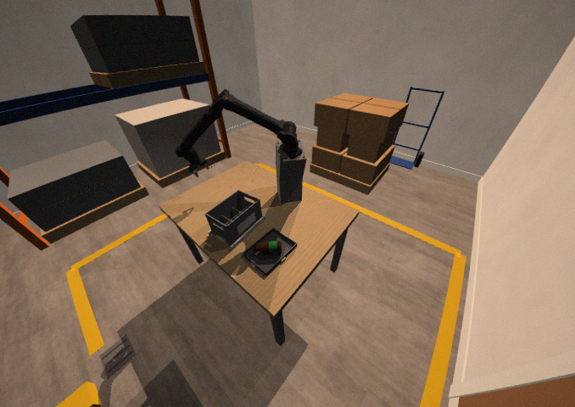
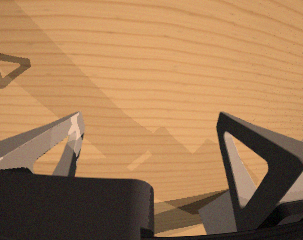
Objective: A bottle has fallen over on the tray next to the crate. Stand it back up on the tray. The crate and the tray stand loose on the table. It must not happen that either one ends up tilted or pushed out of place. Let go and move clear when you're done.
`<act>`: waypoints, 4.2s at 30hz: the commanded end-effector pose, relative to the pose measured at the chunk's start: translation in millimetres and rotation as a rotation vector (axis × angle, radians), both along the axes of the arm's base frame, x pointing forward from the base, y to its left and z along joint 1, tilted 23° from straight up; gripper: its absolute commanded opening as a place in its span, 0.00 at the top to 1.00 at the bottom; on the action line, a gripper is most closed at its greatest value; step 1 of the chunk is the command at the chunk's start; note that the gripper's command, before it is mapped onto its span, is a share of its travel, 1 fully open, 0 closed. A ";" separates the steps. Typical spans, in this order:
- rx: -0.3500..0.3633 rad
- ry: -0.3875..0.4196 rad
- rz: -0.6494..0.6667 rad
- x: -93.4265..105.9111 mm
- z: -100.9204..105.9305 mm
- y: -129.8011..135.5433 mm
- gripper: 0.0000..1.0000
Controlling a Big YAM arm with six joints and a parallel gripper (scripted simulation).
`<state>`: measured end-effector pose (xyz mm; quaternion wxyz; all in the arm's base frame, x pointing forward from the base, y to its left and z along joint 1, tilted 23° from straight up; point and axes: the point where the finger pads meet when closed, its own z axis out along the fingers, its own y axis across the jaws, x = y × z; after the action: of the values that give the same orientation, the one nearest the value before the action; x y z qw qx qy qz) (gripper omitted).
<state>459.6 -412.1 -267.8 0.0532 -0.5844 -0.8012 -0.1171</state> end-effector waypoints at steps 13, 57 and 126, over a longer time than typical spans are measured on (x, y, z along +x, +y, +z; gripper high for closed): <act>-0.009 -0.009 -0.004 2.4 6.1 -5.7 0.00; -0.716 -0.733 0.594 198.4 426.4 153.8 0.00; 0.018 -0.315 0.554 8.1 224.4 672.6 0.00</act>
<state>473.5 249.6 -34.6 -0.0567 -0.2954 -0.9326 -0.1995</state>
